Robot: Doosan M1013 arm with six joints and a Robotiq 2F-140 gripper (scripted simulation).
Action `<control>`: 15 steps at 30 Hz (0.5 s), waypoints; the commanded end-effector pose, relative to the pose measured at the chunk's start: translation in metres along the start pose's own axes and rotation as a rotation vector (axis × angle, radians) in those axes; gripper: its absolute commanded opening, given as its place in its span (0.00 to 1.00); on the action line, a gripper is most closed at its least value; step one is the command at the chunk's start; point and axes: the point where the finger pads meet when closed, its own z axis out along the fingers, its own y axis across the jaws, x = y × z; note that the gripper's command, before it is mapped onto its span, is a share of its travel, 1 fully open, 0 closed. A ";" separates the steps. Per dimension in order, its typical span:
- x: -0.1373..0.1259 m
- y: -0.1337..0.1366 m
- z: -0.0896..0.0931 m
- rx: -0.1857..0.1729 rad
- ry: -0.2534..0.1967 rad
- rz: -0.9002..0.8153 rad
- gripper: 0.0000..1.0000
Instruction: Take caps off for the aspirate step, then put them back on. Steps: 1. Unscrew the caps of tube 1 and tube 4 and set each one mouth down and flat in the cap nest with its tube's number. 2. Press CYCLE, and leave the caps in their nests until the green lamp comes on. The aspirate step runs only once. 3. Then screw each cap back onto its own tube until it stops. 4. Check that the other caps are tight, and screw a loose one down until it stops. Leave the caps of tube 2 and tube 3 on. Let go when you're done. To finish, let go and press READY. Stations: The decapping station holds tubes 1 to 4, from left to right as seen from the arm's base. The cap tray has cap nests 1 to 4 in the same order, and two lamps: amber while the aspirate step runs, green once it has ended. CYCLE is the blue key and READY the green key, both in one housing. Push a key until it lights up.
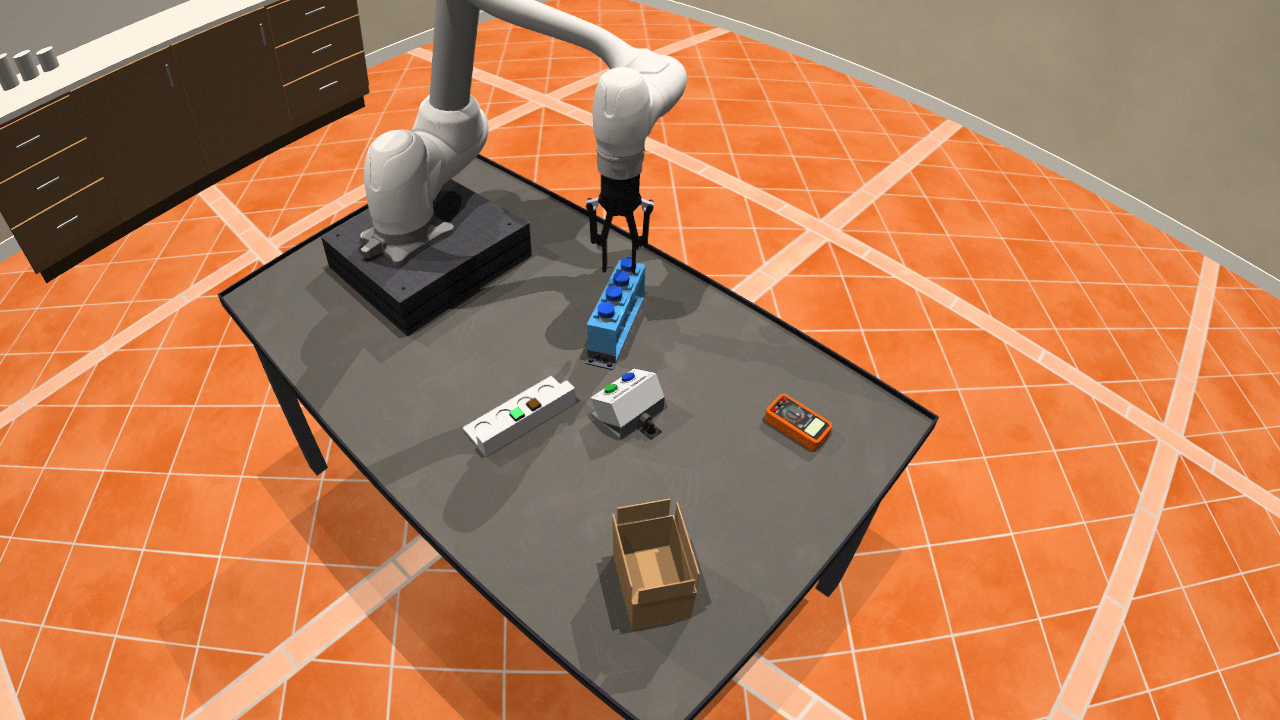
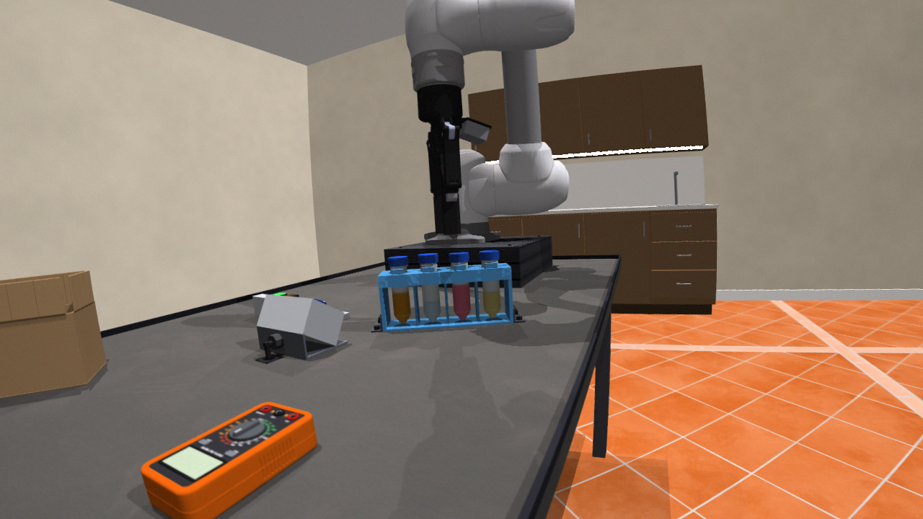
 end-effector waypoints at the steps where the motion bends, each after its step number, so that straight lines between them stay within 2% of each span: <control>1: 0.015 0.005 -0.001 -0.002 0.001 0.008 0.41; 4: 0.015 0.005 -0.001 -0.002 0.001 0.008 0.41; 11: 0.015 0.005 0.020 -0.002 0.001 0.008 0.41; 15: 0.015 0.005 0.026 -0.001 0.001 0.008 0.41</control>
